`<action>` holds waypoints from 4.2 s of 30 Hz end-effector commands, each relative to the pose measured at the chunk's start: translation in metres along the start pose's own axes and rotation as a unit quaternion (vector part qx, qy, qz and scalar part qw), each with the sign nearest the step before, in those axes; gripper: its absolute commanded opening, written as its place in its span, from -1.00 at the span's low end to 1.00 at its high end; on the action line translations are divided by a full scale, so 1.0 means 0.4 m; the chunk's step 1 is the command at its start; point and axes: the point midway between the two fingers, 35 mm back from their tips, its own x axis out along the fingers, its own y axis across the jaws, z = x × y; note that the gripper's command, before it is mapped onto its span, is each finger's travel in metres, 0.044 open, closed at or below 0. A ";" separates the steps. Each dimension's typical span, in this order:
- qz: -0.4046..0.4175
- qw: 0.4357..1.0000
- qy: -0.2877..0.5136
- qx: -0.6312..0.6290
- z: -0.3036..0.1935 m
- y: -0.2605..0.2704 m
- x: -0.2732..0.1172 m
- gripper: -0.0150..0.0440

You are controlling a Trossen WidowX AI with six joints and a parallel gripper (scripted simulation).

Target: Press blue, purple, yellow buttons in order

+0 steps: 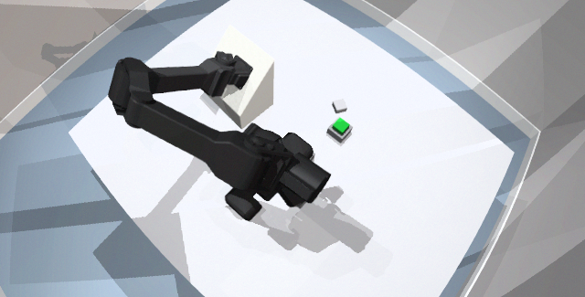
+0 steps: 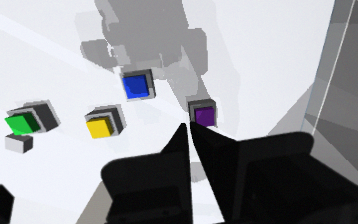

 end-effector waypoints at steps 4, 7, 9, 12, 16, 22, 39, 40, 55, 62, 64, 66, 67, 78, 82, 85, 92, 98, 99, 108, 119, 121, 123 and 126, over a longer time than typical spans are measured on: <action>-0.008 1.000 0.005 -0.003 -0.092 -0.101 0.001 -0.42; -0.008 1.000 0.005 -0.003 -0.092 -0.101 0.001 -0.42; -0.008 1.000 0.005 -0.003 -0.092 -0.101 0.001 -0.42; -0.006 1.000 0.007 0.000 -0.090 -0.101 0.048 -0.42; -0.009 1.000 0.005 -0.002 -0.094 -0.105 0.149 -0.42; -0.009 1.000 0.005 -0.002 -0.094 -0.105 0.154 -0.42; -0.010 1.000 0.005 -0.002 -0.094 -0.107 0.217 -0.42; -0.010 1.000 0.005 -0.002 -0.094 -0.107 0.221 -0.42; -0.010 1.000 0.005 -0.002 -0.095 -0.107 0.235 -0.42; -0.010 1.000 0.005 -0.002 -0.095 -0.107 0.235 -0.42; -0.010 1.000 0.005 -0.002 -0.095 -0.107 0.235 -0.42; -0.010 1.000 0.005 -0.002 -0.095 -0.107 0.235 -0.42; -0.010 1.000 0.005 -0.002 -0.095 -0.107 0.235 -0.42; -0.008 1.000 0.005 -0.002 -0.091 -0.103 0.129 -0.42; -0.007 1.000 0.005 -0.003 -0.091 -0.101 0.007 -0.42; -0.008 1.000 0.005 -0.003 -0.092 -0.101 0.001 -0.42; 0.000 1.000 0.002 -0.004 -0.068 -0.038 0.002 -0.42; 0.010 1.000 0.002 -0.006 -0.039 0.215 0.002 -0.42; 0.009 1.000 0.003 -0.005 -0.043 0.253 0.002 -0.42; -0.003 1.000 0.005 -0.003 -0.076 0.369 0.007 -0.42; -0.005 1.000 0.005 -0.003 -0.078 0.367 0.162 -0.42; -0.005 1.000 0.005 -0.003 -0.078 0.367 0.162 -0.42; -0.005 1.000 0.005 -0.003 -0.078 0.367 0.162 -0.42; -0.004 1.000 0.005 -0.003 -0.078 0.367 0.172 -0.42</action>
